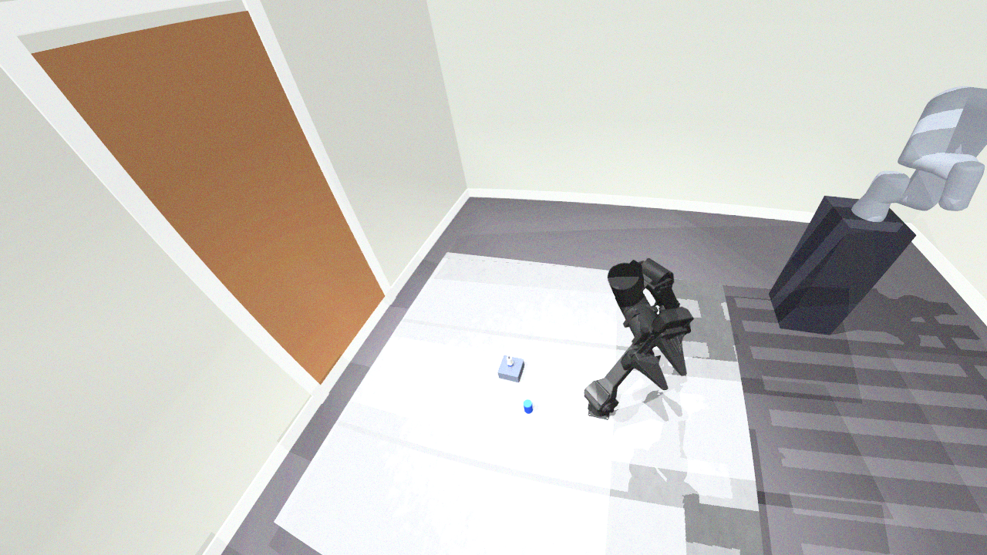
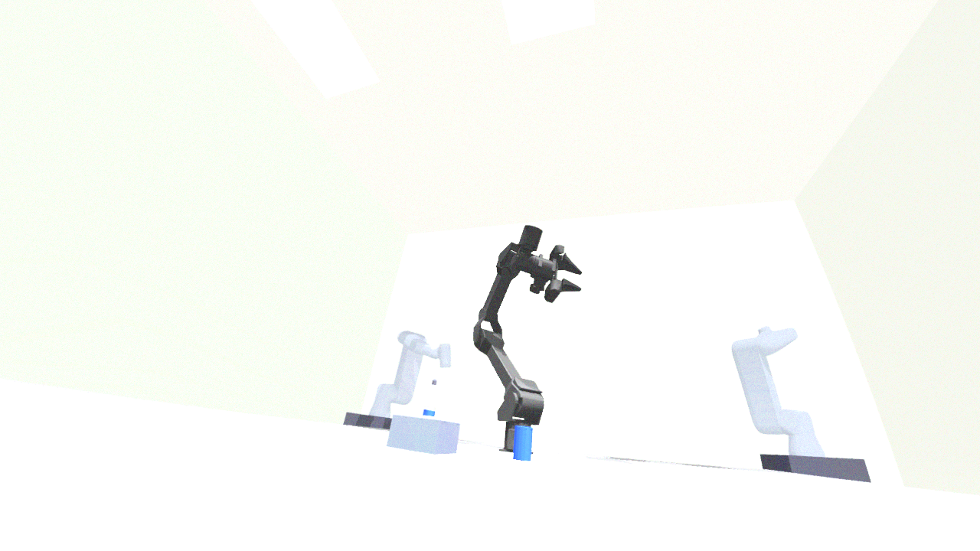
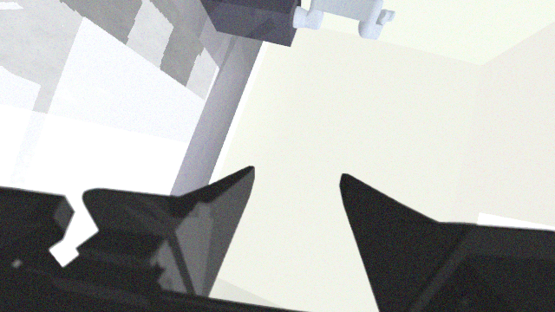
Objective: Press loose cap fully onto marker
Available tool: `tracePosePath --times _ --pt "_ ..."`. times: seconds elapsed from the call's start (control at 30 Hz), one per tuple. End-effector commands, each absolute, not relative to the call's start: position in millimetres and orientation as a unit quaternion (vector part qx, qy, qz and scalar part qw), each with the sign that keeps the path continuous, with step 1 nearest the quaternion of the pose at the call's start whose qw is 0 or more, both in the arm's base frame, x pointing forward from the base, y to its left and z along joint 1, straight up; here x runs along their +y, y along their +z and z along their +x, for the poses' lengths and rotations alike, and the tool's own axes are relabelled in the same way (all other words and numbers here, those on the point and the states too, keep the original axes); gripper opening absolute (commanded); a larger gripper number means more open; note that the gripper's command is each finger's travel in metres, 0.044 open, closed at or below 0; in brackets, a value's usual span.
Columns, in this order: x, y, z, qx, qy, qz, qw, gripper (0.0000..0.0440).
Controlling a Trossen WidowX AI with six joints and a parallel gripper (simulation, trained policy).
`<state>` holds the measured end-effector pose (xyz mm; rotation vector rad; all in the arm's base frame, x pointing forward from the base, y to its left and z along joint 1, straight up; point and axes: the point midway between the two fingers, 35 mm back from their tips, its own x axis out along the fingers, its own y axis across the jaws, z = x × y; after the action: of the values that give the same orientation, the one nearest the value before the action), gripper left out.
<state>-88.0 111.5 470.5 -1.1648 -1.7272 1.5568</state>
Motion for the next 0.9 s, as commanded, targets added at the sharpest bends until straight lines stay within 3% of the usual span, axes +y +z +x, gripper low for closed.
tracePosePath --times 0.0,0.87 --pt "120.2 463.1 -79.3 -0.625 0.589 -0.439 0.266 0.0300" --pt "157.9 424.2 -31.6 -0.542 0.640 -0.480 0.258 0.0306"
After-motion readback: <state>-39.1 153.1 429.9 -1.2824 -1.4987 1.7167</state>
